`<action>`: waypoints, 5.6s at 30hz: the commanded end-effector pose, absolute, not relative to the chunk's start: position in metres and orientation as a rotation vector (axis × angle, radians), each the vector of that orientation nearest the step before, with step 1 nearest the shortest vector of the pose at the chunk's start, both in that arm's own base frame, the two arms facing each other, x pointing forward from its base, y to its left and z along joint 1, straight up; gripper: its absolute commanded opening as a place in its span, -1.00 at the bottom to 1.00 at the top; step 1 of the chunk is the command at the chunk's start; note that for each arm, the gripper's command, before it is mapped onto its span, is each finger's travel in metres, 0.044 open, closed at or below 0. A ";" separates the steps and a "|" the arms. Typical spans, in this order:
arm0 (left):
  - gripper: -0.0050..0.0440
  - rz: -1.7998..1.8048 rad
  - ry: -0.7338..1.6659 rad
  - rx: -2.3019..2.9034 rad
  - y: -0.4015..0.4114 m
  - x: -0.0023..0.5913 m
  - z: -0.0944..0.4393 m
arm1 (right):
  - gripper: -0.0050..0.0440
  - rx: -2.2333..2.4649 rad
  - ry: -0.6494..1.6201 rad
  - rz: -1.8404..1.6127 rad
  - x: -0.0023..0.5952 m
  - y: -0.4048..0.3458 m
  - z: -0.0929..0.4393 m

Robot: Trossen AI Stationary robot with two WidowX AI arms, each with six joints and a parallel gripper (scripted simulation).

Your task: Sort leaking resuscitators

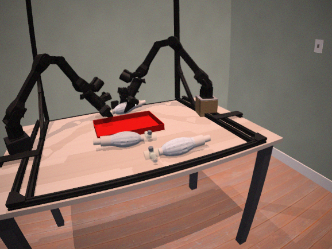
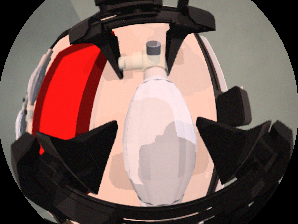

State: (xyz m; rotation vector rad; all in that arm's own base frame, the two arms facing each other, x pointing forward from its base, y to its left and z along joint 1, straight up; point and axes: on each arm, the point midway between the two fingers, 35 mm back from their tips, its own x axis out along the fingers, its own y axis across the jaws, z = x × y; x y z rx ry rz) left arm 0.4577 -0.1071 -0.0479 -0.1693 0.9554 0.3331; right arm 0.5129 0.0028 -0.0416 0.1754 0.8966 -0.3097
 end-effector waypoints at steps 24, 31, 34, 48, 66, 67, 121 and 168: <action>-0.80 0.333 0.954 -0.169 -0.107 0.458 -0.047 | -0.80 0.176 0.893 -0.309 0.514 0.003 -0.041; -0.80 0.335 0.951 -0.171 -0.107 0.458 -0.047 | -0.80 0.174 0.897 -0.311 0.513 0.003 -0.042; -0.80 0.335 0.951 -0.171 -0.107 0.458 -0.047 | -0.80 0.174 0.897 -0.311 0.513 0.003 -0.042; -0.80 0.336 0.950 -0.173 -0.107 0.459 -0.047 | 1.00 0.173 0.896 -0.310 0.513 0.003 -0.042; -0.80 0.337 0.953 -0.172 -0.107 0.458 -0.047 | 1.00 0.174 0.896 -0.311 0.513 0.003 -0.041; -0.80 0.337 0.953 -0.172 -0.107 0.458 -0.047 | 1.00 0.174 0.896 -0.311 0.513 0.003 -0.041; -0.80 0.337 0.957 -0.169 -0.106 0.457 -0.048 | 1.00 0.201 0.763 -0.291 0.463 -0.001 0.131; -0.80 0.334 0.957 -0.170 -0.107 0.457 -0.048 | 1.00 0.203 0.846 -0.283 0.363 0.088 0.158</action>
